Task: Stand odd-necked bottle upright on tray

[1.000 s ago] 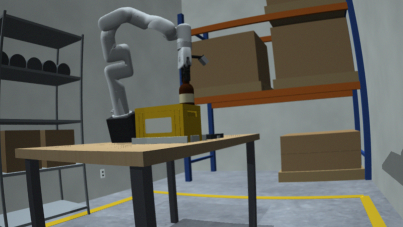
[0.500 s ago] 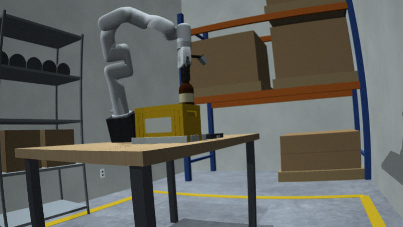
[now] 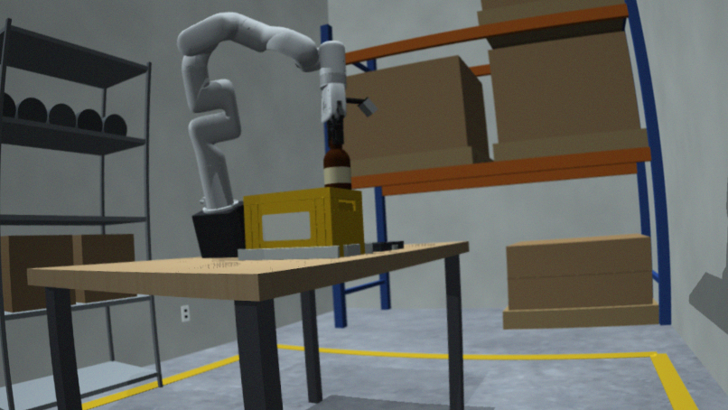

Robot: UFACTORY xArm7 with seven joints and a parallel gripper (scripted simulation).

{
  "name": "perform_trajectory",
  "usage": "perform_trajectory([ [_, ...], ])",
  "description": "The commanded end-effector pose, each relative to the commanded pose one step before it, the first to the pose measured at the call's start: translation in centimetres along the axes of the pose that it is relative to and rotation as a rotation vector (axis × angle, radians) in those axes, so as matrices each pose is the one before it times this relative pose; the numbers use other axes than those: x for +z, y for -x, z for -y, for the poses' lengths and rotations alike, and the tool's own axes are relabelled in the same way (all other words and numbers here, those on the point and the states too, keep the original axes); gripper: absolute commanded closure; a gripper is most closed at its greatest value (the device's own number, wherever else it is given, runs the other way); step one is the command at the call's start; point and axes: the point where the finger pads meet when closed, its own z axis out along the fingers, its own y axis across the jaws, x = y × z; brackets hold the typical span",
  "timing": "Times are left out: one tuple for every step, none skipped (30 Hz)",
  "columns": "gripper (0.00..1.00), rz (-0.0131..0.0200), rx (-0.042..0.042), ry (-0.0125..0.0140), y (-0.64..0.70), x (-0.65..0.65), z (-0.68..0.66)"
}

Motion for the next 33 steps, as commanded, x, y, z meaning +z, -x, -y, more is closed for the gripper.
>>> perform_trajectory([
  [1.00,-0.00299,-0.00031,0.00299,-0.104,-0.522,-0.056],
  [1.00,0.00000,0.00000,-0.00001,0.000,-0.119,0.001],
  [1.00,0.00000,0.00000,0.00001,0.000,-0.118,0.000],
  [1.00,0.00000,0.00000,0.00000,0.000,-0.116,0.000],
  [1.00,0.00000,0.00000,0.00000,0.000,-0.112,0.001],
  [1.00,0.00000,0.00000,0.00000,0.000,-0.106,0.001],
  [1.00,0.00000,0.00000,0.00000,0.000,-0.098,0.000],
  [1.00,0.00000,0.00000,0.00000,0.000,-0.089,0.000],
  [1.00,0.00000,0.00000,0.00000,0.000,-0.078,0.000],
  [1.00,0.00000,0.00000,0.00000,0.000,-0.067,0.000],
  [1.00,0.00000,0.00000,0.00000,0.000,-0.055,0.000],
  [1.00,0.00000,0.00000,0.00000,0.000,-0.043,0.000],
  [1.00,0.00000,0.00000,0.00000,0.000,-0.031,0.000],
  [1.00,0.00000,0.00000,0.00000,0.000,0.000,0.000],
  [1.00,0.00000,0.00000,0.00000,0.000,0.000,0.000],
  [1.00,0.00000,0.00000,0.00000,0.000,-0.020,0.000],
  [1.00,0.00000,0.00000,0.00000,0.000,-0.011,0.000],
  [1.00,0.00000,0.00000,0.00000,0.000,-0.004,0.000],
  [1.00,0.00000,0.00000,0.00000,0.000,-0.001,0.000],
  [1.00,0.00000,0.00000,0.00000,0.000,0.000,0.000],
  [1.00,0.00000,0.00000,0.00000,0.000,0.000,0.000],
  [1.00,0.00000,0.00000,0.00000,0.000,0.000,0.000],
  [1.00,0.00000,0.00000,0.00000,0.000,0.000,0.000],
  [1.00,0.00000,0.00000,0.00000,0.000,0.000,0.000],
  [1.00,0.00000,0.00000,0.00000,0.000,0.000,0.000],
  [1.00,0.00000,0.00000,0.00000,0.000,0.000,0.000],
  [1.00,0.00000,0.00000,0.00000,0.000,0.000,0.000],
  [1.00,0.00000,0.00000,0.00000,0.000,0.000,0.000],
  [1.00,0.00000,0.00000,0.00000,0.000,0.000,0.000],
  [1.00,0.00000,0.00000,0.00000,0.000,0.000,0.000],
  [1.00,0.00000,0.00000,0.00000,0.000,0.000,0.000],
  [1.00,0.00000,0.00000,0.00000,0.000,0.000,0.000],
  [1.00,0.00000,0.00000,0.00000,0.000,0.000,0.001],
])
